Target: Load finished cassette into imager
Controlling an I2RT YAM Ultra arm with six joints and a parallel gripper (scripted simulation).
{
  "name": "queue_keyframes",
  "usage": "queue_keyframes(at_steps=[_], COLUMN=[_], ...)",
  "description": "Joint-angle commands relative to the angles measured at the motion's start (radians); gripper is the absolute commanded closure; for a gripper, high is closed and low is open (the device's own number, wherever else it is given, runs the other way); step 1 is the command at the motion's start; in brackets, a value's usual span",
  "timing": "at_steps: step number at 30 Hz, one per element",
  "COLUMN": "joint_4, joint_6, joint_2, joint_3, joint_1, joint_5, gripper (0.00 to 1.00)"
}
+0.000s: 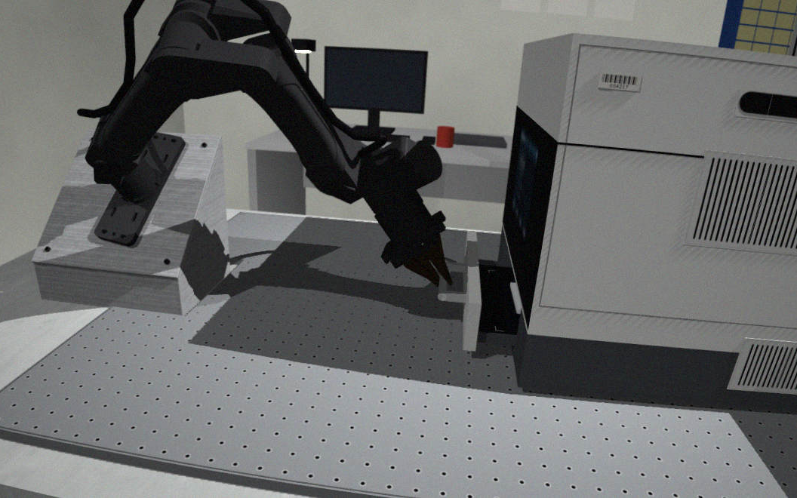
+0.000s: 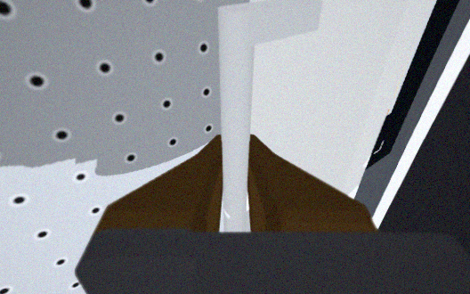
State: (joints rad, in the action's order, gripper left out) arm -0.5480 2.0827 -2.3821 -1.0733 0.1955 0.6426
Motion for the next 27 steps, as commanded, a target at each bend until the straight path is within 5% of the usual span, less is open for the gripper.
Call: queue_keyframes(at_steps=[1, 6, 23, 27], joint_4=[-0.003, -0.151, -0.115, -0.104], joint_6=[0.006, 0.012, 0.012, 0.012], joint_2=[-0.004, -0.024, -0.064, -0.07], joint_3=[-0.017, 0.057, -0.074, -0.047], joint_1=[0.004, -0.02, -0.024, -0.025], joint_5=[-0.021, -0.076, -0.085, -0.087], gripper=[1.0, 1.0, 1.0, 1.0])
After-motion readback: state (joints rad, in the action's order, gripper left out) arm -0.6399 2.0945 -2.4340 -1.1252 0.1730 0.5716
